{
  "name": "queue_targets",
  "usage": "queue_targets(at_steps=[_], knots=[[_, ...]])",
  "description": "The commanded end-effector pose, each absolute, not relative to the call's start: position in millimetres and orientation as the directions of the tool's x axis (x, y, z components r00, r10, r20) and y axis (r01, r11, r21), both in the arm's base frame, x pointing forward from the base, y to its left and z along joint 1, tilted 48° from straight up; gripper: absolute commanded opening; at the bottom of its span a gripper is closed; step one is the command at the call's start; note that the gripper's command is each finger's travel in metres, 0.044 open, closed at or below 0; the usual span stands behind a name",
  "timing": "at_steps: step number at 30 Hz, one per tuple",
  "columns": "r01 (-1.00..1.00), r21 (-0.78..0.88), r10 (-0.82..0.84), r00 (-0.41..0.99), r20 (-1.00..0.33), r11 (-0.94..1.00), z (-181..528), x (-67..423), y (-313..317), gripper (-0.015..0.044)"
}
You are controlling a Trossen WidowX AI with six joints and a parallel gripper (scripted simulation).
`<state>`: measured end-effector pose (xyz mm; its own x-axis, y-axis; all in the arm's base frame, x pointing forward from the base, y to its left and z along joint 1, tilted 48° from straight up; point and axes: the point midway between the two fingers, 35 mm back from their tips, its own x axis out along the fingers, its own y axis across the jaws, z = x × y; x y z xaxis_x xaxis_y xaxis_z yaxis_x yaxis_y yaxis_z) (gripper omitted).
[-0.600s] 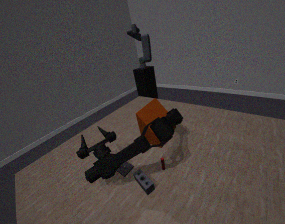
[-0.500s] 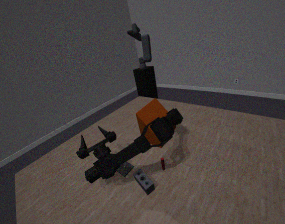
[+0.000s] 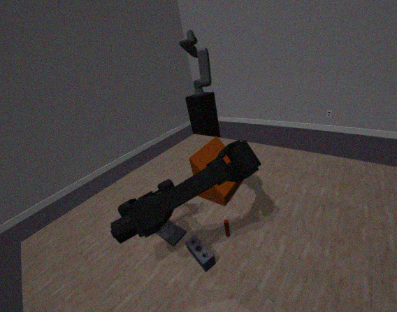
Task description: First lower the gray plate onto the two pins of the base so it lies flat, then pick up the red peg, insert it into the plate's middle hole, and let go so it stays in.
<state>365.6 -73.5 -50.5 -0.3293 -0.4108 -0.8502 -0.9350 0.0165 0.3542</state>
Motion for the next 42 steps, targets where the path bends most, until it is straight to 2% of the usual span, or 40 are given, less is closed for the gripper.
queue_targets(at_steps=[1,7,13,23,29,42], knots=[[-0.938,0.347,-0.039,-0.346,-0.937,-0.017,-18.7,357.1,-31.6,0.0440],[-0.958,0.283,0.428,-0.271,-0.862,-0.037,44.9,353.9,22.2,0.0440],[-0.978,0.206,0.705,-0.157,-0.691,-0.017,106.8,356.2,53.4,0.0440],[-0.980,0.201,0.721,-0.149,-0.677,-0.014,111.6,353.6,57.7,0.0440],[-0.980,0.200,0.723,-0.148,-0.675,-0.014,71.0,344.6,101.9,0.0440],[-0.980,0.200,0.723,-0.148,-0.675,-0.014,58.0,339.7,117.9,0.0440]])
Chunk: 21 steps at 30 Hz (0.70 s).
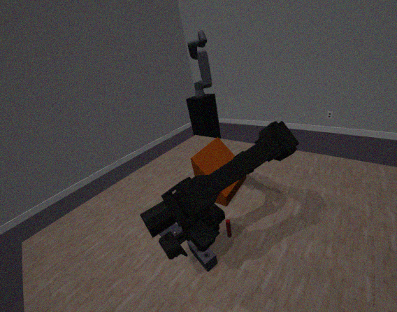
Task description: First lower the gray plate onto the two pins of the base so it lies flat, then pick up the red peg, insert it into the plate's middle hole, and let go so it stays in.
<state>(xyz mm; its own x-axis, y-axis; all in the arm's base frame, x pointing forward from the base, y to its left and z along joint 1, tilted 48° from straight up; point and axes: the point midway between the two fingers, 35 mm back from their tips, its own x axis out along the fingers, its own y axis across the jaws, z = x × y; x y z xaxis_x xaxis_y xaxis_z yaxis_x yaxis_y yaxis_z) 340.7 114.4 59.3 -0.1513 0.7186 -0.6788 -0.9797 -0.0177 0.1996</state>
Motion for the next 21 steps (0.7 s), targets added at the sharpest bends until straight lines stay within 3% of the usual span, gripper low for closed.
queue_targets(at_steps=[1,21], knots=[[-0.980,0.200,0.723,-0.148,-0.675,-0.014,56.9,339.6,119.1,0.0440],[-0.980,0.200,0.724,-0.148,-0.674,-0.014,35.4,335.0,142.7,0.0440]])
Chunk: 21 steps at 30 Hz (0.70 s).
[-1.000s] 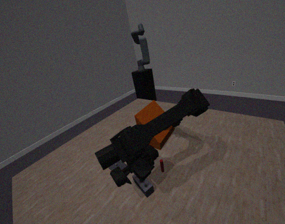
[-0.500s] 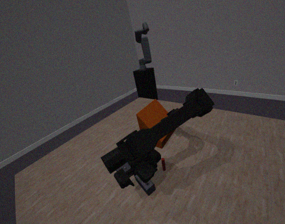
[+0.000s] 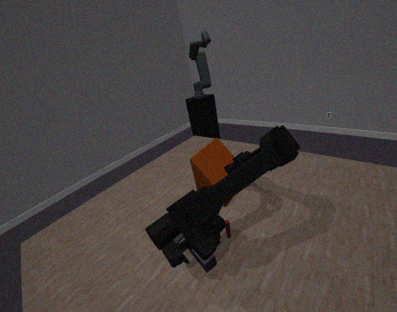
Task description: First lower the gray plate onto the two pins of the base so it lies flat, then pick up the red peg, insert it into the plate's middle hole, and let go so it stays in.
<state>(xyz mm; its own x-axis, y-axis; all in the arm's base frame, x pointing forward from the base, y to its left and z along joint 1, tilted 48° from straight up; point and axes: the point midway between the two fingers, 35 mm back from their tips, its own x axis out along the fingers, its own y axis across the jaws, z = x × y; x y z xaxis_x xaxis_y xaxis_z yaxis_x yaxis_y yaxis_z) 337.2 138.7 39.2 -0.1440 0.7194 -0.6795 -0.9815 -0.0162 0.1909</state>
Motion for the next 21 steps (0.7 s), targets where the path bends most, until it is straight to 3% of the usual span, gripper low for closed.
queue_targets(at_steps=[1,14,21], knots=[[-0.980,0.200,0.724,-0.148,-0.674,-0.014,34.4,334.6,143.9,0.0440],[-0.980,0.200,0.726,-0.148,-0.672,-0.015,22.9,330.3,157.3,0.0440],[-0.980,0.200,0.726,-0.148,-0.672,-0.015,22.9,330.3,157.3,0.0256]])
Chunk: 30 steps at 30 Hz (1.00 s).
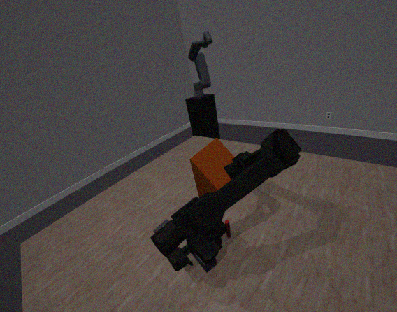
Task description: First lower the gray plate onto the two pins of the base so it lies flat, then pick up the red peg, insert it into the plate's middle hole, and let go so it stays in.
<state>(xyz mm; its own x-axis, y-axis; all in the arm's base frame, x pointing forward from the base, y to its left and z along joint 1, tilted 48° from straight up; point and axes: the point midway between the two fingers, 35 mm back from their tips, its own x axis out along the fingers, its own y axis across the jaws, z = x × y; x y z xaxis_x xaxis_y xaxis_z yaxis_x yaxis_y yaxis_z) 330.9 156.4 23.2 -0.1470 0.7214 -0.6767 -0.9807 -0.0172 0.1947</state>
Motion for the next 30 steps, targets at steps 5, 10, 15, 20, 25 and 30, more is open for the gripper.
queue_targets(at_steps=[5,10,15,20,25,30], knots=[[-0.980,0.200,0.726,-0.148,-0.672,-0.015,22.9,330.3,157.3,0.0125],[-0.980,0.200,0.726,-0.148,-0.672,-0.015,22.9,330.3,157.3,0.0072],[-0.980,0.200,0.726,-0.148,-0.672,-0.015,22.9,330.3,157.3,0.0039],[-0.980,0.200,0.726,-0.148,-0.672,-0.015,22.9,330.3,157.3,0.0005],[-0.980,0.200,0.725,-0.148,-0.672,-0.015,23.2,330.5,156.9,0.0000],[-0.980,0.199,0.723,-0.147,-0.675,-0.013,30.8,335.4,147.2,0.0000]])
